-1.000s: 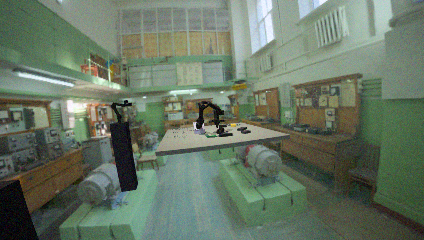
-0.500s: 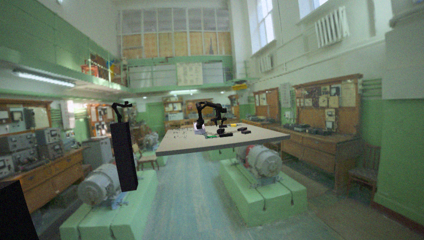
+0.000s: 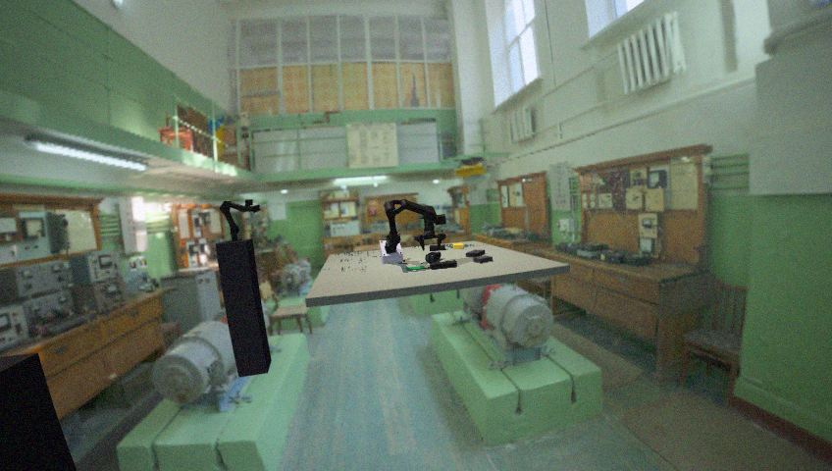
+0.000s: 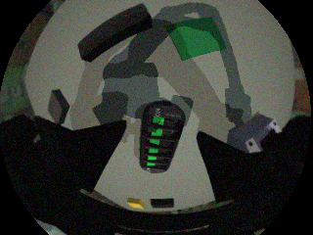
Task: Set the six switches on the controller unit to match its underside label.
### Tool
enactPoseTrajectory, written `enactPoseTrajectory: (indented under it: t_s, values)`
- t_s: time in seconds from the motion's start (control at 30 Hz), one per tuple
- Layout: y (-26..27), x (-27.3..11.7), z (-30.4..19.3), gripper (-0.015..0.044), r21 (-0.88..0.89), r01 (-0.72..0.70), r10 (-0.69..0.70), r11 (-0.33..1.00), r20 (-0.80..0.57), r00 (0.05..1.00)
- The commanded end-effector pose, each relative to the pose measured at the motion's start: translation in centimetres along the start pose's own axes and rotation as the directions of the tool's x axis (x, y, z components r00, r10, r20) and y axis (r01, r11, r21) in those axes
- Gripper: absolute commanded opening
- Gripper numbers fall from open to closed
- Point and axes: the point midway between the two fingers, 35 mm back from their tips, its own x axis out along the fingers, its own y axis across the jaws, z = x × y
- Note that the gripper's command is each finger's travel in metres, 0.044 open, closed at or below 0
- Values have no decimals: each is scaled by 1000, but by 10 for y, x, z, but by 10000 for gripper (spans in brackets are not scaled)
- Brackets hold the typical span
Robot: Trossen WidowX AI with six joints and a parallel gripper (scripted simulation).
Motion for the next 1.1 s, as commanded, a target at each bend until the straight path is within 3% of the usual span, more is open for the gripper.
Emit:
enactPoseTrajectory:
  t_s: [0.0,0.77,0.83,1.07]
  values:
    - [-2,7,0,440,-11,5,-5,1000,2,1000]
    - [-3,42,3,440,-3,2,-2,1000,8,1000]
    - [-3,42,3,387,-3,2,-2,1000,8,1000]
    - [-3,42,3,341,-3,2,-2,1000,8,1000]
